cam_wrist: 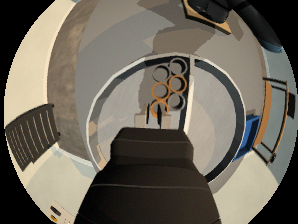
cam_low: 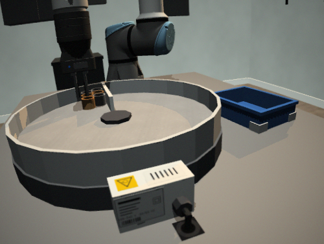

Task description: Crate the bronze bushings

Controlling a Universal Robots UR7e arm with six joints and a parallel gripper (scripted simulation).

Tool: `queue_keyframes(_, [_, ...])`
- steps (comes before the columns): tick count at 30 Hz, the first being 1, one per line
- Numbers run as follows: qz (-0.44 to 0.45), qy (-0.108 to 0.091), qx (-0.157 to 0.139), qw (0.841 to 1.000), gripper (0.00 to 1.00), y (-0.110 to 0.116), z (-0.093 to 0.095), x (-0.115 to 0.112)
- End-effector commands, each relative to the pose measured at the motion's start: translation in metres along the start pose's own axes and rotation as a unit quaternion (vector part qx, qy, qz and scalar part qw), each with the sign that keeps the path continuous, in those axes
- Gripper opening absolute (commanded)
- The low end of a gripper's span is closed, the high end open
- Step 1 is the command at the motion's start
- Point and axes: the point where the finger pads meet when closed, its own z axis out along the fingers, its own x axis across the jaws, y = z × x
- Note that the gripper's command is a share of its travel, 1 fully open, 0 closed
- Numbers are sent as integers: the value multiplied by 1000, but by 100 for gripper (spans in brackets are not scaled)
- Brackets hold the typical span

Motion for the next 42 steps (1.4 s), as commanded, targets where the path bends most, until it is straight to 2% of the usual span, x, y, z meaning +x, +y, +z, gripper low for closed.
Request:
queue_keyframes(1, [0, -1, -1, 1000, 40, 0, 0, 0])
queue_keyframes(7, [0, -1, -1, 1000, 40, 0, 7, 0])
queue_keyframes(19, [0, -1, -1, 1000, 40, 0, 7, 0])
queue_keyframes(24, [0, -1, -1, 1000, 40, 0, 13, 0])
queue_keyframes(36, [0, -1, -1, 1000, 40, 0, 13, 0])
queue_keyframes(42, [0, -1, -1, 1000, 40, 0, 20, 0])
